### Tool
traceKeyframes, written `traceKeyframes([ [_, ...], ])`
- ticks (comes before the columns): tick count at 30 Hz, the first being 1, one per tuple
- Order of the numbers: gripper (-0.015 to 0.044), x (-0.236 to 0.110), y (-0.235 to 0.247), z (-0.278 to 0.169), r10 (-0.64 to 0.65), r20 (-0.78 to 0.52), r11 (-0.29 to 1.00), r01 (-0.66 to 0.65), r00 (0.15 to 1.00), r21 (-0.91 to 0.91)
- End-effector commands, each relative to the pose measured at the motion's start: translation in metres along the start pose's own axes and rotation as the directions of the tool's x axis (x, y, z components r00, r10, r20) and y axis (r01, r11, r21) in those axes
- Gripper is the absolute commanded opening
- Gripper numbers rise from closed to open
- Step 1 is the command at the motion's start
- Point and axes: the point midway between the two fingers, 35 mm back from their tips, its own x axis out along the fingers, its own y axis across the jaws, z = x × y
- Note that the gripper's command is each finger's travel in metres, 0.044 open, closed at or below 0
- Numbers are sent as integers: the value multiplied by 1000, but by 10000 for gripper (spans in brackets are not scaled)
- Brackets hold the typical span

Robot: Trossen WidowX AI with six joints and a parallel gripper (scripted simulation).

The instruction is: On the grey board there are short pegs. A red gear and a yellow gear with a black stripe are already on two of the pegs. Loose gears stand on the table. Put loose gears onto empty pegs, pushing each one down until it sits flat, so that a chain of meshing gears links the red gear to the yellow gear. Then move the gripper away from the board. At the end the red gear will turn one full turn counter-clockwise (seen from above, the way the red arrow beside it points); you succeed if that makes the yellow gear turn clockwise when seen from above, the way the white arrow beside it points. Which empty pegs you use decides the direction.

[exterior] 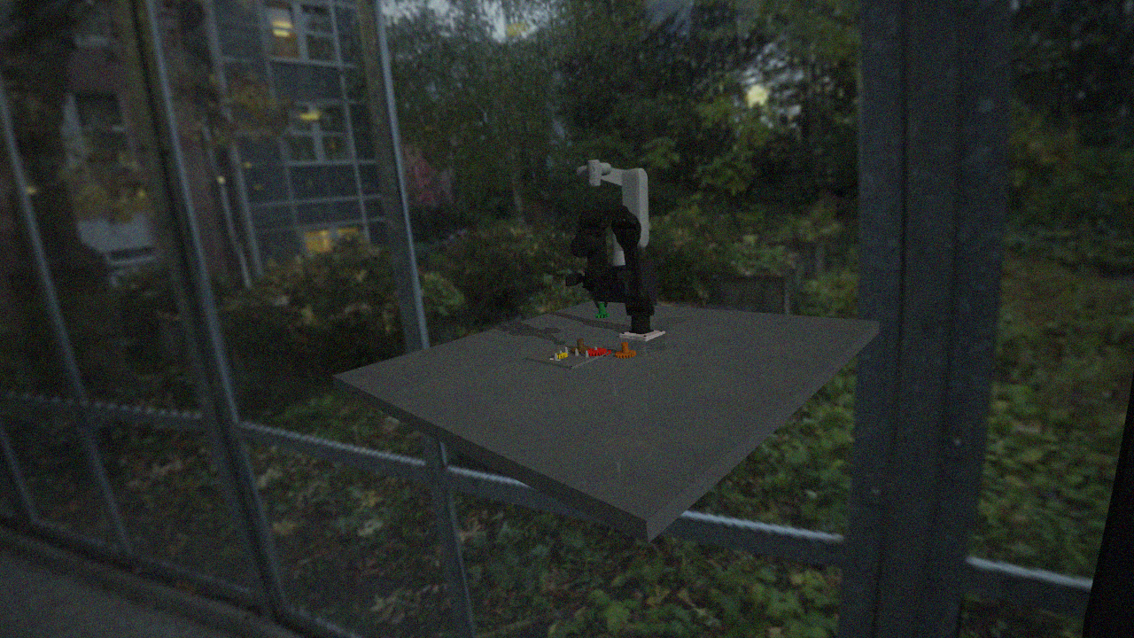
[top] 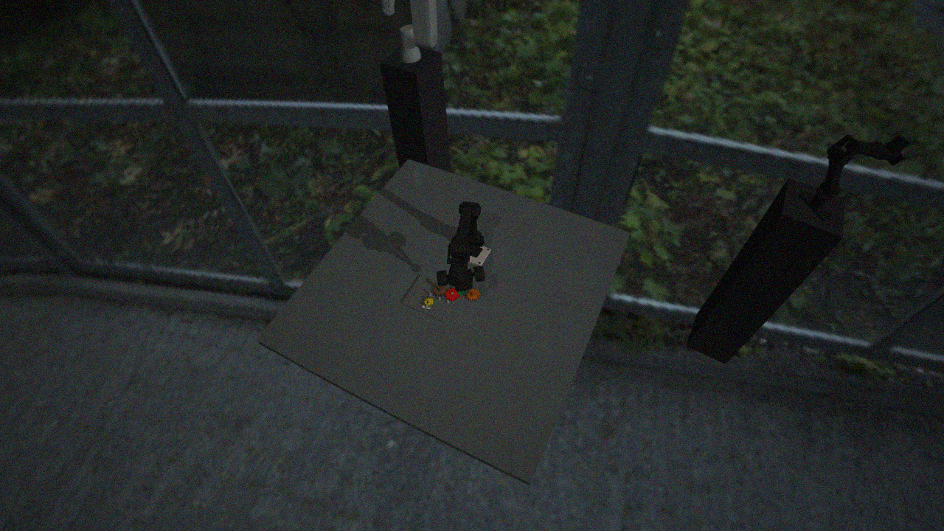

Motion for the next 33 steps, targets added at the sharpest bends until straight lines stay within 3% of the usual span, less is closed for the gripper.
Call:
traceKeyframes([
  [1,0,5,-9,-3,-1,-3,1000,1,1000,0],
  [33,0,43,-83,-35,-9,-6,1000,9,1000,1],
])
